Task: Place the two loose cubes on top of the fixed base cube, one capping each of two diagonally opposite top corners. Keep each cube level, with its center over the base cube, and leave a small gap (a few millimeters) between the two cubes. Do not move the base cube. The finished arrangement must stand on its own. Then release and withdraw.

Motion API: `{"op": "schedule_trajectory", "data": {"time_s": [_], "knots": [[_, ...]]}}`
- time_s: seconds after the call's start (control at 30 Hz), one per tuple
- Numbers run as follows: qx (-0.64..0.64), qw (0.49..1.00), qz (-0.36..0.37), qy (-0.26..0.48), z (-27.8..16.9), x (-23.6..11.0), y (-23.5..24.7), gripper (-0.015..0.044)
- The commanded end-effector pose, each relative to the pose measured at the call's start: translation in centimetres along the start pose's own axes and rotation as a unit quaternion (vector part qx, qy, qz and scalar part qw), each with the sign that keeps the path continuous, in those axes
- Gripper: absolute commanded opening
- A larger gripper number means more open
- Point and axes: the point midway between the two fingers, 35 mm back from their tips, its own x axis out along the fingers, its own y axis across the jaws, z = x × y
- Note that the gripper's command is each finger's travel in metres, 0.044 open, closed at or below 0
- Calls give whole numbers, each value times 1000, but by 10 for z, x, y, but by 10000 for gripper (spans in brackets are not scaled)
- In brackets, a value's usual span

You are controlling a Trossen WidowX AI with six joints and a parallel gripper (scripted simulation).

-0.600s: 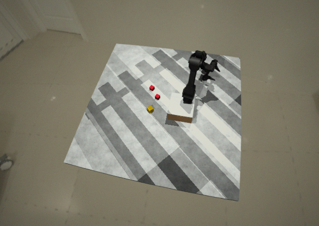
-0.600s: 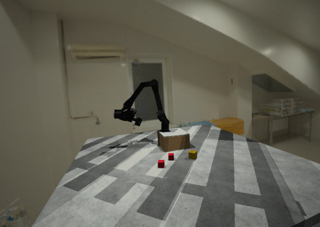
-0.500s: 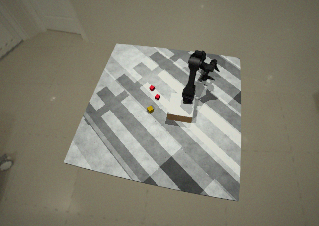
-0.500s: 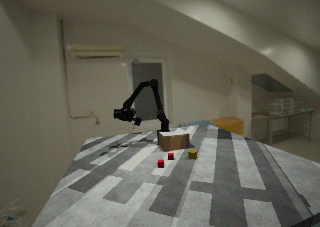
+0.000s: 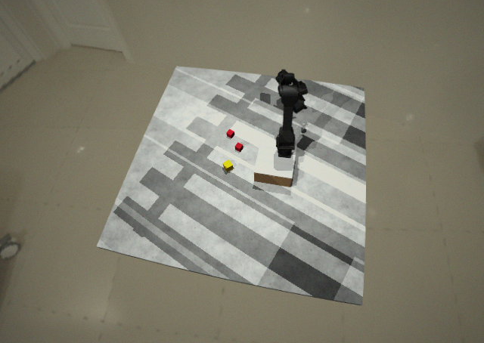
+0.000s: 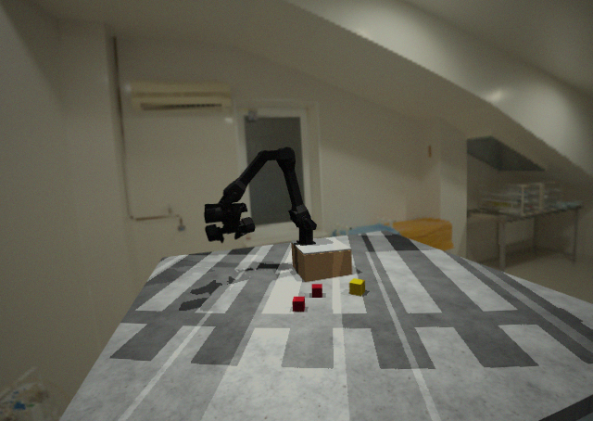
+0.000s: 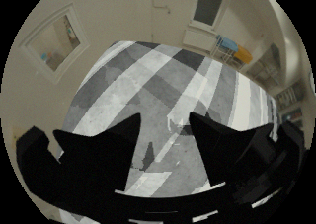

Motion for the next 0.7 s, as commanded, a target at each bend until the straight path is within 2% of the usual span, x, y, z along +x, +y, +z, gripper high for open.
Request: {"op": "schedule_trajectory", "data": {"time_s": [0.0, 0.17, 0.33, 0.5, 0.67], "knots": [[-128, 990, 50, 40, -35, -31, 22, 265], [-278, 952, 109, 75, -78, -70, 36, 265], [-422, 885, 167, 100, -123, -111, 39, 265], [-556, 793, 223, 114, -168, -153, 31, 265], [-673, 675, 276, 120, -212, -194, 12, 265]]}}
